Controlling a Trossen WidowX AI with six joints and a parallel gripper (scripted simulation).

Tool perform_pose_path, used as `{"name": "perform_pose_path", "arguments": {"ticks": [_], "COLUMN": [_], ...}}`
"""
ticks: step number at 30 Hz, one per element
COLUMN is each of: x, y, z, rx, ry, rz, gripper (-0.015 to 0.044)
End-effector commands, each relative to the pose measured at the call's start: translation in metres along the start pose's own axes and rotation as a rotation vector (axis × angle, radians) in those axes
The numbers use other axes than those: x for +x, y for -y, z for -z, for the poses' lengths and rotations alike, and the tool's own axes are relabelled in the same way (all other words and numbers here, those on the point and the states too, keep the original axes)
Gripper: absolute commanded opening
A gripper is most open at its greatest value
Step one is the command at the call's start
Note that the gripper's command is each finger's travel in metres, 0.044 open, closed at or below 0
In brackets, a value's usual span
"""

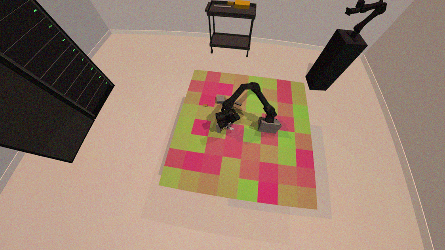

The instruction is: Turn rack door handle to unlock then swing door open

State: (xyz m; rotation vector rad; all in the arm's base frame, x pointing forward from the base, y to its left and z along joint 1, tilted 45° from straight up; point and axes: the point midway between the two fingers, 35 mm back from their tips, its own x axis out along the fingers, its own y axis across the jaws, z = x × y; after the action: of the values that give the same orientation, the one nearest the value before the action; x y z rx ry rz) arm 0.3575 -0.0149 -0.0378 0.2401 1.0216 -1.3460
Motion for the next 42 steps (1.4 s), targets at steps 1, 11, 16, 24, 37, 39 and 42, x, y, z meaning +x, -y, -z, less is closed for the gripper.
{"name": "perform_pose_path", "arguments": {"ticks": [1,11,16,24,37,39,42], "x": [0.0007,0.0008,0.0008,0.0008,0.0008,0.0008,0.0008], "y": [0.0003,0.0004,0.0004,0.0004,0.0004,0.0004,0.0004], "z": [-0.0004,-0.0004,-0.0004,-0.0004,-0.0004,-0.0004,-0.0004], "rx": [0.201,0.696,0.935,0.968,0.968,0.968,0.968], "ry": [0.003,0.003,0.004,0.004,0.004,0.004,0.004], "rz": [0.002,0.001,0.001,0.001,0.001,0.001,0.001], "gripper": [0.0284,0.0284,0.0284,0.0257,0.0053,0.004,0.002]}}
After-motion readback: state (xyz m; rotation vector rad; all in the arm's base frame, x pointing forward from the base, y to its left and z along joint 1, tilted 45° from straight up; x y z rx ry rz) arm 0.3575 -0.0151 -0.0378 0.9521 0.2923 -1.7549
